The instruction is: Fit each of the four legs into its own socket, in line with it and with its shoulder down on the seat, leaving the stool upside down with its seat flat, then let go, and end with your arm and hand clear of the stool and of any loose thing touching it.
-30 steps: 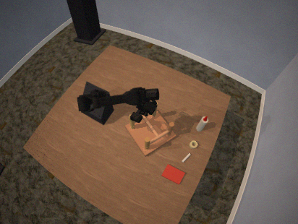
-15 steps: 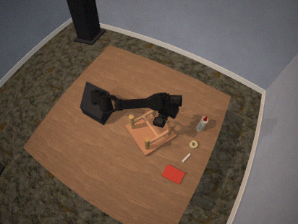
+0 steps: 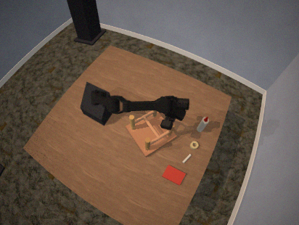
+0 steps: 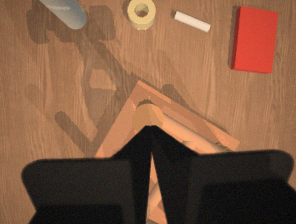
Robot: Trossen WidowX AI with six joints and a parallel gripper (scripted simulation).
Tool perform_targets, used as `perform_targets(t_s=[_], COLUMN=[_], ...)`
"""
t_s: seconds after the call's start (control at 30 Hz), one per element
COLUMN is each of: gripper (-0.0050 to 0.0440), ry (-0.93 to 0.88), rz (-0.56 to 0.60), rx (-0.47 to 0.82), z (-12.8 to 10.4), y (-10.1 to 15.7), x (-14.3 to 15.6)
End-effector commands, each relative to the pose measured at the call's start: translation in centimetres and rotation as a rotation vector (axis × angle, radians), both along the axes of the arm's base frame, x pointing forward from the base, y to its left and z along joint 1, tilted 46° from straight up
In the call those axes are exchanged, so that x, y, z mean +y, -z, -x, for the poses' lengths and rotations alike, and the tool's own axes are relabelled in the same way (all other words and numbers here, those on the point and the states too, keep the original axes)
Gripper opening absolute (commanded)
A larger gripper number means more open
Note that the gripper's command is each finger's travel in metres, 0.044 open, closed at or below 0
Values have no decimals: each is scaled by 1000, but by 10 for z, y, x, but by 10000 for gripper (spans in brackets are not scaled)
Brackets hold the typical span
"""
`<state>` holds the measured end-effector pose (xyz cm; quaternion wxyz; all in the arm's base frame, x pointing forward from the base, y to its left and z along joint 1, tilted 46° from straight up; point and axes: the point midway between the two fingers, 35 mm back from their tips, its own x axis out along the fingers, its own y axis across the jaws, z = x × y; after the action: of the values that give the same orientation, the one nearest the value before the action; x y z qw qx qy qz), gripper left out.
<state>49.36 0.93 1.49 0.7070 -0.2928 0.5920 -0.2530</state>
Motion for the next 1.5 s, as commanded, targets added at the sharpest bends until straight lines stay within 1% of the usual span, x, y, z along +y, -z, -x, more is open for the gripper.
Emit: perform_targets(t_s=[0.0, 0.13, 1.47], gripper=[0, 0, 0], ry=[-4, -4, -4], rz=[-3, -2, -3], rx=[3, 3, 3], z=[-1, 1, 3], y=[6, 17, 41], x=[-5, -17, -40])
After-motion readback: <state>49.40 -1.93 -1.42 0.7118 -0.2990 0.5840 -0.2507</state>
